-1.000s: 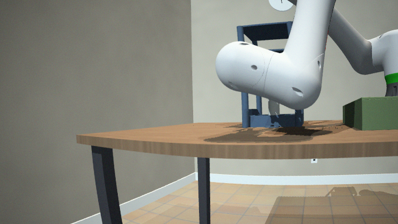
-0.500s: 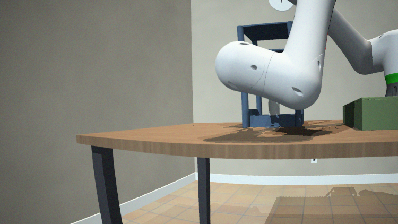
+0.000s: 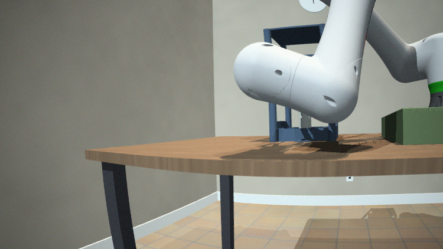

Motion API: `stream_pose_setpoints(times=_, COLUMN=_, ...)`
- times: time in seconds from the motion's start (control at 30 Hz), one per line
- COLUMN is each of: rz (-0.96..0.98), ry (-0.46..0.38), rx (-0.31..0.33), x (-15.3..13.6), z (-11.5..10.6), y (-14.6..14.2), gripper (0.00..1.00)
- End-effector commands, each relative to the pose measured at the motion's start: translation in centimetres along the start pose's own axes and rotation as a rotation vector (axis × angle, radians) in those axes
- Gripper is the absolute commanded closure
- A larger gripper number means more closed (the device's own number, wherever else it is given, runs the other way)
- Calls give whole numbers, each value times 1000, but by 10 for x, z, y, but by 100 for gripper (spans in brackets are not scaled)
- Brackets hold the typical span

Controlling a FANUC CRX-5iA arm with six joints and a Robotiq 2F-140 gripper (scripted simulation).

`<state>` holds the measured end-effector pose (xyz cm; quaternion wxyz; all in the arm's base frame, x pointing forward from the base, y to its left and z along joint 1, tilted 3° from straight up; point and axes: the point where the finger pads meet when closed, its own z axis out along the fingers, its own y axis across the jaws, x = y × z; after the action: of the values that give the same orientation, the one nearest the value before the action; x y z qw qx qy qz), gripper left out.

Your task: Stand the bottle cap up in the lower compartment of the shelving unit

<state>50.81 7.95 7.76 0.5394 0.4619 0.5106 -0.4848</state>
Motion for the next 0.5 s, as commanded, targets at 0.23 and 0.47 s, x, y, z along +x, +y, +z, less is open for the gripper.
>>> stream_pose_setpoints(times=0.23, rz=0, ry=0, rx=0, x=0, z=-23, y=0, gripper=62)
stream_pose_setpoints(times=0.47, rz=0, ry=0, rx=0, x=0, z=-41, y=0, gripper=62)
